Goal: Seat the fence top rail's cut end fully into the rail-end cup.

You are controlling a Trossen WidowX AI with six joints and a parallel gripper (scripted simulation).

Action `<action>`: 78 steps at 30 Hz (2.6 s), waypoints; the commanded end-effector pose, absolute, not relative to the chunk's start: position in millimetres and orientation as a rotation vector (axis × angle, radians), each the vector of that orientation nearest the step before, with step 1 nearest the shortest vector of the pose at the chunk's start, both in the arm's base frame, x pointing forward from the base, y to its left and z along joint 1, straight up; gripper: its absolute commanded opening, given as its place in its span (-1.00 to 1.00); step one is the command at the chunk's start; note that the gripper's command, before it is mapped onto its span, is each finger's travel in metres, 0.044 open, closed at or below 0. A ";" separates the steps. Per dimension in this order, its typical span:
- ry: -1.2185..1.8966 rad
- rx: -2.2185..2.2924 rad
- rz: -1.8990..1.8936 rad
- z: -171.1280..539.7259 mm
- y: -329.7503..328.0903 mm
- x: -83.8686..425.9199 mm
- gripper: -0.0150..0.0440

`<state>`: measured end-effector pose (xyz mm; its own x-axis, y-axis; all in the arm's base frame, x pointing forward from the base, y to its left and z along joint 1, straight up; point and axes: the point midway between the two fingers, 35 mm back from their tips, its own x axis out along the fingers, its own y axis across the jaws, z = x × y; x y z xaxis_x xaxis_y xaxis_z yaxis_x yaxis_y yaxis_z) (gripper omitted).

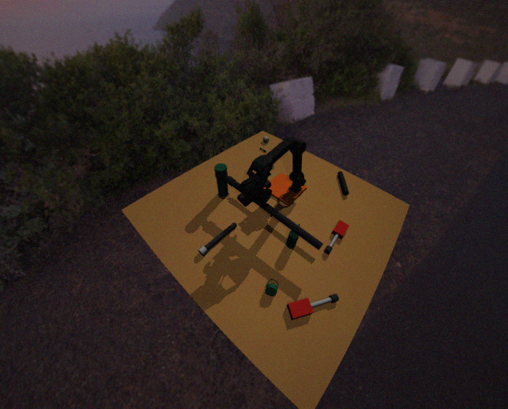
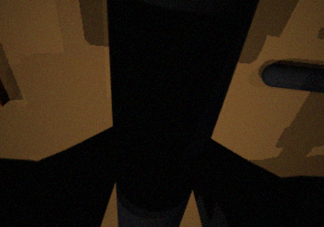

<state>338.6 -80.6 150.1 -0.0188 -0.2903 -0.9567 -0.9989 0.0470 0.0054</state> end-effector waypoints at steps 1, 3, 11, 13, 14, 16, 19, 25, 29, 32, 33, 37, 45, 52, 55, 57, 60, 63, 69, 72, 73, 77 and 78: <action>1.462 -1.392 1.017 154.8 -84.8 338.5 -0.49; 1.462 -1.392 1.017 155.0 -84.8 338.6 -0.49; 1.456 -1.380 1.032 150.3 -80.9 338.4 -0.49; 1.456 -1.380 1.032 150.3 -80.9 338.4 -0.49; 1.456 -1.380 1.032 150.3 -80.9 338.4 -0.49; 1.456 -1.380 1.032 150.3 -80.9 338.4 -0.49; 1.456 -1.380 1.032 150.4 -81.4 338.4 -0.49; 1.456 -1.380 1.032 150.6 -83.3 338.4 -0.49; 1.456 -1.380 1.032 150.8 -84.6 338.4 -0.49; 1.456 -1.380 1.032 151.0 -85.6 338.5 -0.49; 1.456 -1.380 1.032 151.1 -85.9 338.5 -0.49; 1.456 -1.380 1.032 151.3 -87.2 338.5 -0.49; 1.456 -1.380 1.032 151.9 -89.8 338.5 -0.49; 1.456 -1.380 1.032 152.6 -92.0 338.6 -0.49; 1.456 -1.380 1.032 152.8 -93.0 338.6 -0.49; 1.456 -1.380 1.032 153.0 -93.6 338.6 -0.49; 1.456 -1.381 1.032 153.3 -94.6 338.7 -0.49; 1.456 -1.381 1.032 153.5 -95.5 338.7 -0.49; 1.457 -1.381 1.032 154.0 -97.4 338.8 -0.49; 1.457 -1.381 1.031 154.3 -98.4 338.8 -0.49; 1.457 -1.381 1.031 154.4 -98.7 338.8 -0.49; 1.457 -1.381 1.031 154.7 -100.0 339.0 -0.49; 1.457 -1.381 1.031 154.9 -100.3 339.0 -0.49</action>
<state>337.7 -93.0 149.4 -0.0305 -0.2732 -0.9615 -0.9988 0.0459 0.0187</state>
